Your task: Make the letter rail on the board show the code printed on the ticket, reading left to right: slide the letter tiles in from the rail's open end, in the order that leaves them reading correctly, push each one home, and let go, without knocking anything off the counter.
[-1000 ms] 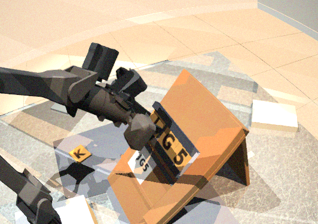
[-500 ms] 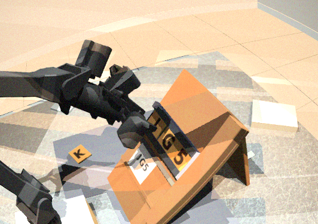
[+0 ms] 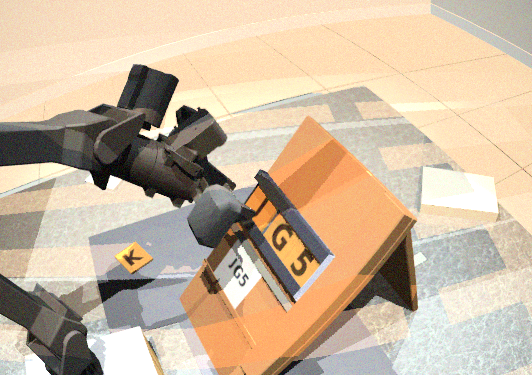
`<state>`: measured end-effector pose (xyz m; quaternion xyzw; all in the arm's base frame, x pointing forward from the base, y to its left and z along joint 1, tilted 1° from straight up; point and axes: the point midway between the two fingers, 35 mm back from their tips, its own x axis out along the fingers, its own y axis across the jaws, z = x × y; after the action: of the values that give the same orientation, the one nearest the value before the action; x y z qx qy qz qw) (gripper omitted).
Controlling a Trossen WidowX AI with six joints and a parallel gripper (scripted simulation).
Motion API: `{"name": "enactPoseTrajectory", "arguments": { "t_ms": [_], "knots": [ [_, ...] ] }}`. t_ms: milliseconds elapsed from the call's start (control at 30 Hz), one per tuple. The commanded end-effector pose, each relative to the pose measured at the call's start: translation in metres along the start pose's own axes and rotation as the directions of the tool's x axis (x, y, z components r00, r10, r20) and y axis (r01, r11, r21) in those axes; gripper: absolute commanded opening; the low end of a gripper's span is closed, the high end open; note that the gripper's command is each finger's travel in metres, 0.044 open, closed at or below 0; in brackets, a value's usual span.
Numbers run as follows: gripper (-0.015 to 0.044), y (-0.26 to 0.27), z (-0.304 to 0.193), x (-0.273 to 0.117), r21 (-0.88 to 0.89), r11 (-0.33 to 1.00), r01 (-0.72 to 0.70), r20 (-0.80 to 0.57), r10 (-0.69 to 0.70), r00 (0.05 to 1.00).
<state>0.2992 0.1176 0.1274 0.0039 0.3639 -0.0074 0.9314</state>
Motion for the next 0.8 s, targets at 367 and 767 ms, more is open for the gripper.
{"name": "enactPoseTrajectory", "arguments": {
  "t_ms": [367, 767],
  "knots": [
    [0.0295, 0.000, 0.001, -0.011, 0.002, 1.000, 0.003, 0.003, -0.003, 1.000],
    [0.0164, 0.000, 0.000, -0.013, -0.001, 1.000, 0.000, -0.002, 0.000, 1.000]
  ]
}}
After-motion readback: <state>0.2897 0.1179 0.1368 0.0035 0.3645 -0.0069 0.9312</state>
